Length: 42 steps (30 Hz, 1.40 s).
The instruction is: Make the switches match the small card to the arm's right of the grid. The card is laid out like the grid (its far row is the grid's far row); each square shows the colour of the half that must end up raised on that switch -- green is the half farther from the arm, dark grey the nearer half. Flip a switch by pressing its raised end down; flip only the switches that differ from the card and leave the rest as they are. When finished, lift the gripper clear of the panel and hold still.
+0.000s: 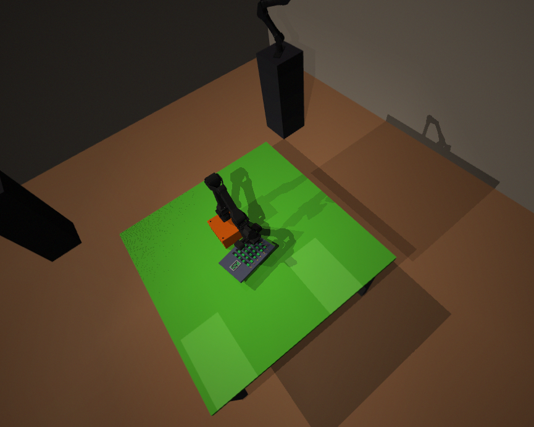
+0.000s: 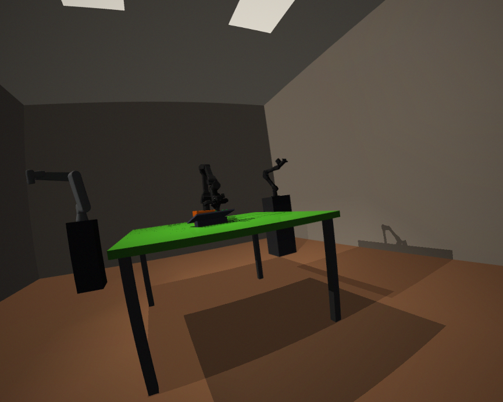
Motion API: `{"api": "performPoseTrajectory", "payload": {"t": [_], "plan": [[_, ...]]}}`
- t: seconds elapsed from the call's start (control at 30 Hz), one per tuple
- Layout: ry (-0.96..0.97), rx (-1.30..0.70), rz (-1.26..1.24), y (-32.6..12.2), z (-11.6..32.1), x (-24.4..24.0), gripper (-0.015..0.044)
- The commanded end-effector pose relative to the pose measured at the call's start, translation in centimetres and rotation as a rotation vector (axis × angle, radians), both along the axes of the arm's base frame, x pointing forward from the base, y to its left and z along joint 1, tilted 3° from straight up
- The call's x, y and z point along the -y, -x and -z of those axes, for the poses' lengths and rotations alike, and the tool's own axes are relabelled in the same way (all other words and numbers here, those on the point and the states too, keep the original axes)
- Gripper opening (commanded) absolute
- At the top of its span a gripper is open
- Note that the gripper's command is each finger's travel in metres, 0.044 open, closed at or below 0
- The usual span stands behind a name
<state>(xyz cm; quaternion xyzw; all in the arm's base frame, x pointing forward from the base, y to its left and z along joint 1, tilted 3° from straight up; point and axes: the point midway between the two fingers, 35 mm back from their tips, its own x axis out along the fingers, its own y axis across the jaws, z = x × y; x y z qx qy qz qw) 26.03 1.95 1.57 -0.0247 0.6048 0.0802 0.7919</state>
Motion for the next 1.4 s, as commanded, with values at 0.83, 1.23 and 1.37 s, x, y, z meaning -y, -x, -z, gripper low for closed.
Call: {"api": "performPoseTrajectory", "payload": {"t": [0.83,1.23,1.37], "plan": [[0.002,0.001,0.003,-0.1,0.4,0.0,0.0],[0.002,0.001,0.003,-0.2,0.5,0.0,0.0],[-0.001,0.008,0.001,0.2,-1.3,0.2,0.0]]}}
